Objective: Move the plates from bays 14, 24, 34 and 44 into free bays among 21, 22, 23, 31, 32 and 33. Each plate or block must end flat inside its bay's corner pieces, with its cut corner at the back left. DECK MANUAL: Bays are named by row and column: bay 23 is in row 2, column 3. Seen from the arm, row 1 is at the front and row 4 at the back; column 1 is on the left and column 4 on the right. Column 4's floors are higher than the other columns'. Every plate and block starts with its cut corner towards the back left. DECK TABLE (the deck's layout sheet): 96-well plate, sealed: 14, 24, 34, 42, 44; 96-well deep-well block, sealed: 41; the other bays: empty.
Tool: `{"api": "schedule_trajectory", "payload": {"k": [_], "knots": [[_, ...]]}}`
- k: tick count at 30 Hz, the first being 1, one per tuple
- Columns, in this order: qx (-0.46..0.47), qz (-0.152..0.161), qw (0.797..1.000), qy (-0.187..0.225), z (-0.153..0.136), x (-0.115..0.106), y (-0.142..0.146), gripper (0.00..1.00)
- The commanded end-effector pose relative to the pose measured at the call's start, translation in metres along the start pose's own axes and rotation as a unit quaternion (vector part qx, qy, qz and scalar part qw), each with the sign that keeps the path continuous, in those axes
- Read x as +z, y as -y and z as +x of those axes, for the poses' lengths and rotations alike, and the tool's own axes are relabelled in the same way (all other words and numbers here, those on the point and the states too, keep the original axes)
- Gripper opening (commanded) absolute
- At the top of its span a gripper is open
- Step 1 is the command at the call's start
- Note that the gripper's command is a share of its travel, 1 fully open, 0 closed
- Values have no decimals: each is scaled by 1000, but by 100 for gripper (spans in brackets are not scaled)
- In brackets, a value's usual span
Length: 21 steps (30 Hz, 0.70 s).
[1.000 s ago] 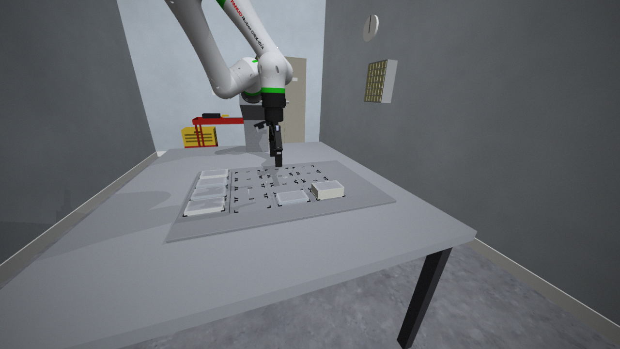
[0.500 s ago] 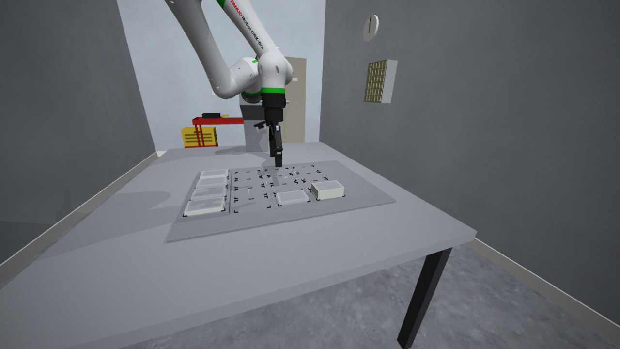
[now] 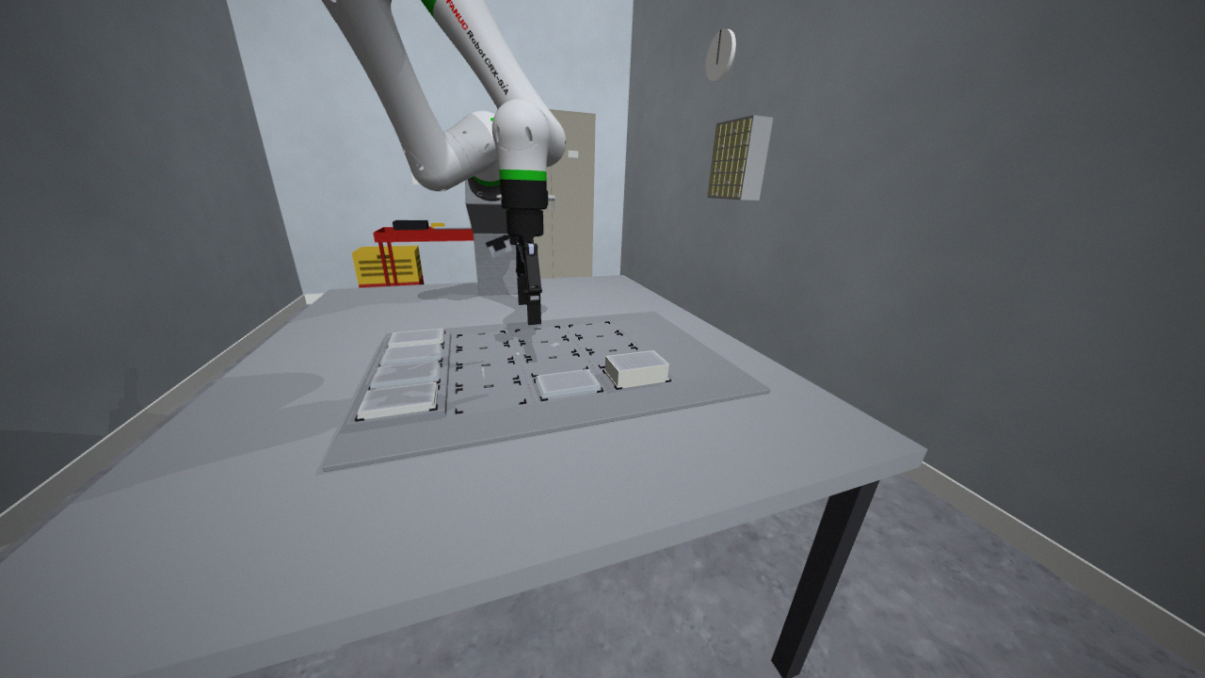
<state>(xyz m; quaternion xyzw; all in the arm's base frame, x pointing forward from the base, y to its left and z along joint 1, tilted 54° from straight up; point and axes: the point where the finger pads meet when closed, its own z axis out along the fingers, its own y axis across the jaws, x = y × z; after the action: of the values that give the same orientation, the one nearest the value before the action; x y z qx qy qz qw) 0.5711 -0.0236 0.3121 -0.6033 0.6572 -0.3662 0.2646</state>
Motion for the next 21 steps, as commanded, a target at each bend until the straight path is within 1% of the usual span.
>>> {"api": "schedule_trajectory", "payload": {"k": [1,8,10,21], "knots": [[0,0,1000,1,13,0,1,100],[0,0,1000,1,41,0,1,100],[0,0,1000,1,41,0,1,100],[0,0,1000,1,85,0,1,100]]}}
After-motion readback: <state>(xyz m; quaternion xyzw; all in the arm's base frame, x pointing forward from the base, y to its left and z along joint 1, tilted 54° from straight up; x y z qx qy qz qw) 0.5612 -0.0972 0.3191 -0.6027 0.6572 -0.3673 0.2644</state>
